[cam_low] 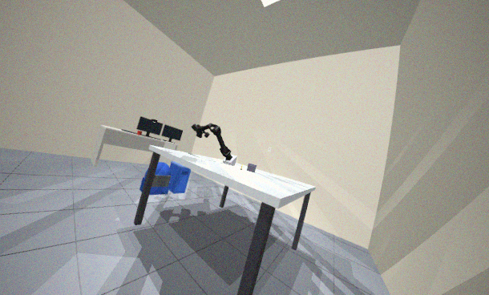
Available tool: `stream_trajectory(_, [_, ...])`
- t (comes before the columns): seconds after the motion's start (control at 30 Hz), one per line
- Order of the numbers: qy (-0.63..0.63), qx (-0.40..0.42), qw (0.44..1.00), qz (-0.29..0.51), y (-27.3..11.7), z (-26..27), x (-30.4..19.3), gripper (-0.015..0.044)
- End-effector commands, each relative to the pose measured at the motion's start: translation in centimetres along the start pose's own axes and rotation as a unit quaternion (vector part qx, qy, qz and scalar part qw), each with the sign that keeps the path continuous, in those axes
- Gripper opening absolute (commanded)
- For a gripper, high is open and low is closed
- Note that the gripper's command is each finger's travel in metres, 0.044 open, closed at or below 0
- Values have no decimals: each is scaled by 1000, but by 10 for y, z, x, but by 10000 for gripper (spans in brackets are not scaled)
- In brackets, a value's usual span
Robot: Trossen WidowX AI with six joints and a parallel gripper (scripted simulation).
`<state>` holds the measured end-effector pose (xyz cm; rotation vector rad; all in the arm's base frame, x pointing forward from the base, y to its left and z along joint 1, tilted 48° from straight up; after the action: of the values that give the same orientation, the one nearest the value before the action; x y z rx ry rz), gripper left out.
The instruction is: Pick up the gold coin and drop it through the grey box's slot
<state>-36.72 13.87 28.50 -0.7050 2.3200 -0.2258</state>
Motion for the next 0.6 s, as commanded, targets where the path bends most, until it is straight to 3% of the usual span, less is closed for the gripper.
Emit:
stream_trajectory(0.0, [4, 3, 1000, 2, 2, 1, -2, 374])
stream_trajectory(0.27, [176, 126, 970, 114, 68, 68, -80, 164])
stream_trajectory(0.57, [297, 215, 899, 239, 93, 146, -161, 161])
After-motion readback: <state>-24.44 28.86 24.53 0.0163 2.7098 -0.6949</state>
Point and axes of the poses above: the point midway between the two fingers, 35 mm back from their tips, its own y axis out along the fingers, its own z axis across the jaws, x = y × z, the point moved 4 cm from there along -y, back along the fingers, and after that the axes turned 4 degrees about -y, right-handed, at the moved point
